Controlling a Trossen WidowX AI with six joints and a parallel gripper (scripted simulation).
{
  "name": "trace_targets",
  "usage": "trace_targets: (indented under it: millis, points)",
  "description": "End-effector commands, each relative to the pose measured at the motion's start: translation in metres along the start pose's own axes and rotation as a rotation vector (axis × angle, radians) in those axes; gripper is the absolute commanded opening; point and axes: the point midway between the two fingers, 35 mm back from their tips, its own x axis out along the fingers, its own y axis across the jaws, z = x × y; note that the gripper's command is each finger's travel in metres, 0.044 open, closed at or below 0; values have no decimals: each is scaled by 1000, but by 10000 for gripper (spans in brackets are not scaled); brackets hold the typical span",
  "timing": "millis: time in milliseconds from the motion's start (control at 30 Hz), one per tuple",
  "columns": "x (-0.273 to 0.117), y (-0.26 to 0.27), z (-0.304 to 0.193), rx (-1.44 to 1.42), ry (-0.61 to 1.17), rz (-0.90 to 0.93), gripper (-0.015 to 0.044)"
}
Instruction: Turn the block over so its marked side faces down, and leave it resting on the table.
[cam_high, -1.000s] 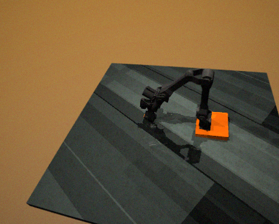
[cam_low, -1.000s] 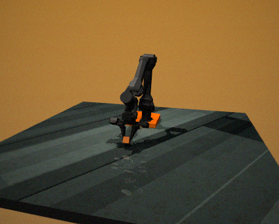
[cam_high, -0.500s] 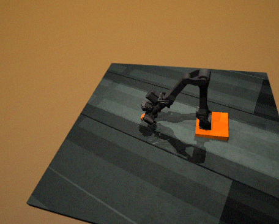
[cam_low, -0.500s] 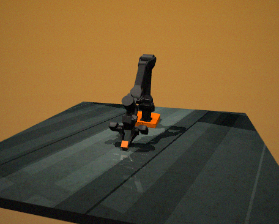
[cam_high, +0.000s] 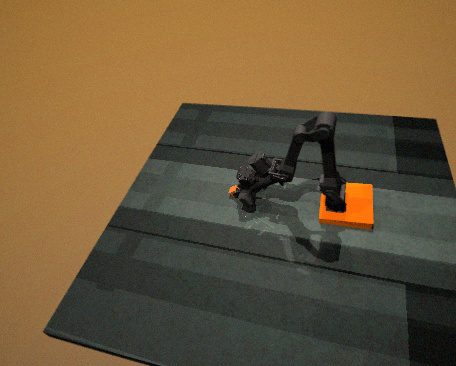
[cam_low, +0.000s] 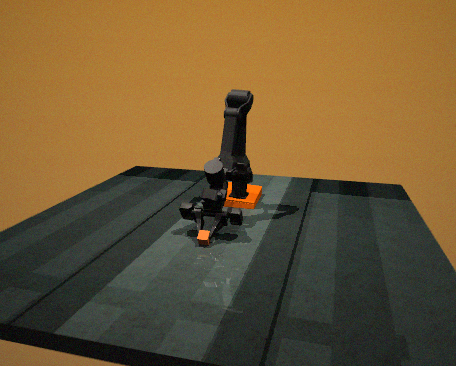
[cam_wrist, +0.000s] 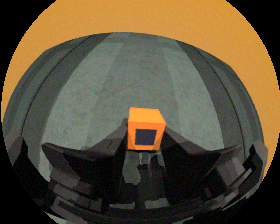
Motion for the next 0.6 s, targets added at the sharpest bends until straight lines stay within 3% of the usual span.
trace_targets:
  millis: [0, 567]
  points:
    - [-5, 2, -7, 6, -52, 7, 0]
    - [-12, 3, -7, 5, -125, 9, 0]
